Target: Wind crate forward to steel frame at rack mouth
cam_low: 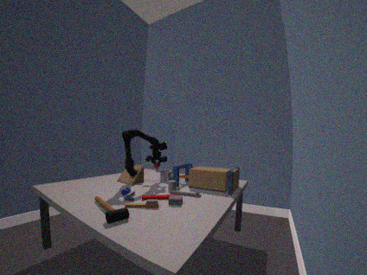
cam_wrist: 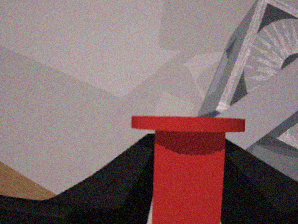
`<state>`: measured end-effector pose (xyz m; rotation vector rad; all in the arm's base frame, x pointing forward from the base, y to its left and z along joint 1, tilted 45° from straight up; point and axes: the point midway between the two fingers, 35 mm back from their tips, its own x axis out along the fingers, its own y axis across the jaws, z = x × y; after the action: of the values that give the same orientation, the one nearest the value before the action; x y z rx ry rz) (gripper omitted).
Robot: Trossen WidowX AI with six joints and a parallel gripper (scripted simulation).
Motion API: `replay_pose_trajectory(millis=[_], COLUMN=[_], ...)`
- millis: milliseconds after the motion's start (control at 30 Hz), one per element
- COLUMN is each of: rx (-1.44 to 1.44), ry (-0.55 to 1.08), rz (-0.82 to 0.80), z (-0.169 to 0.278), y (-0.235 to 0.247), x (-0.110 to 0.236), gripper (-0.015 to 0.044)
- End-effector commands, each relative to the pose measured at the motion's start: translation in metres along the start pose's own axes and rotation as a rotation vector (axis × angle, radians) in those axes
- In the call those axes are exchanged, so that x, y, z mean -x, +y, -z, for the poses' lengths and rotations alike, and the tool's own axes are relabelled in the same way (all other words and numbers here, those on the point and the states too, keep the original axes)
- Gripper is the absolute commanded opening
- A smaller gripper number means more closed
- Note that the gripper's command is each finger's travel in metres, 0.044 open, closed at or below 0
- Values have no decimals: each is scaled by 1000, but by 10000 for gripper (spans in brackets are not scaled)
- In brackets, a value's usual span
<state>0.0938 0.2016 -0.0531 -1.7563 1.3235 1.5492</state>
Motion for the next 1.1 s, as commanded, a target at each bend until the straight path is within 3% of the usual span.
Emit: replay_pose_trajectory(millis=[0, 1067], rx=[-9, -10], ry=[14, 15], rz=[9, 10], z=[7, 30], y=[-6, -36], x=[1, 12], gripper=[0, 0])
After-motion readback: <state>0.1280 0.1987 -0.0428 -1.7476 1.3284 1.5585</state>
